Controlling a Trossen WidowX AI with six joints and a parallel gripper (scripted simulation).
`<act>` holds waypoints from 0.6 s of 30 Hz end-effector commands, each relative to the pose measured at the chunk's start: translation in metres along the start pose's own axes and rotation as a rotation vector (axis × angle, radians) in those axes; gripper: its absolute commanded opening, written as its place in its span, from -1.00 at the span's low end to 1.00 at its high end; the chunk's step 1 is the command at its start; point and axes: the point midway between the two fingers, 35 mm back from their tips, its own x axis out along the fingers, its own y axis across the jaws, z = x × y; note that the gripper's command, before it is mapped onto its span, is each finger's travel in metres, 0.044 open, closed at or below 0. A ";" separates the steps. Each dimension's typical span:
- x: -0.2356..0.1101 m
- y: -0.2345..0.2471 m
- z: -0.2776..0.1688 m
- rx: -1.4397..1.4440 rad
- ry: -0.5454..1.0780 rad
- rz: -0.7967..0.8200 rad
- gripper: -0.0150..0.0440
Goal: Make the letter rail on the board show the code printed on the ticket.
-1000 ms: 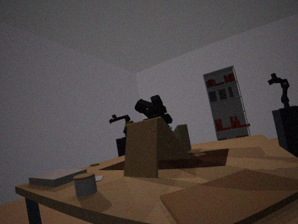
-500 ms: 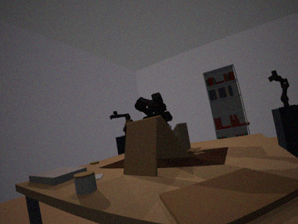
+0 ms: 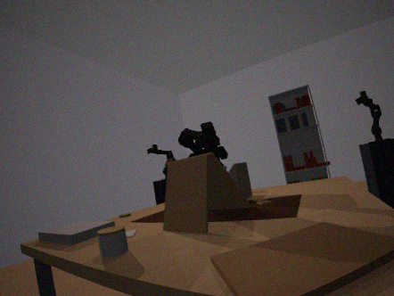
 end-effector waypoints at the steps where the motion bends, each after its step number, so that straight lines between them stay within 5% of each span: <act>1: 0.000 0.000 0.000 -0.001 0.000 0.000 -0.11; 5: 0.000 0.000 0.000 -0.001 0.000 0.000 -0.47; 18: 0.001 0.001 0.000 -0.002 0.005 0.002 -0.49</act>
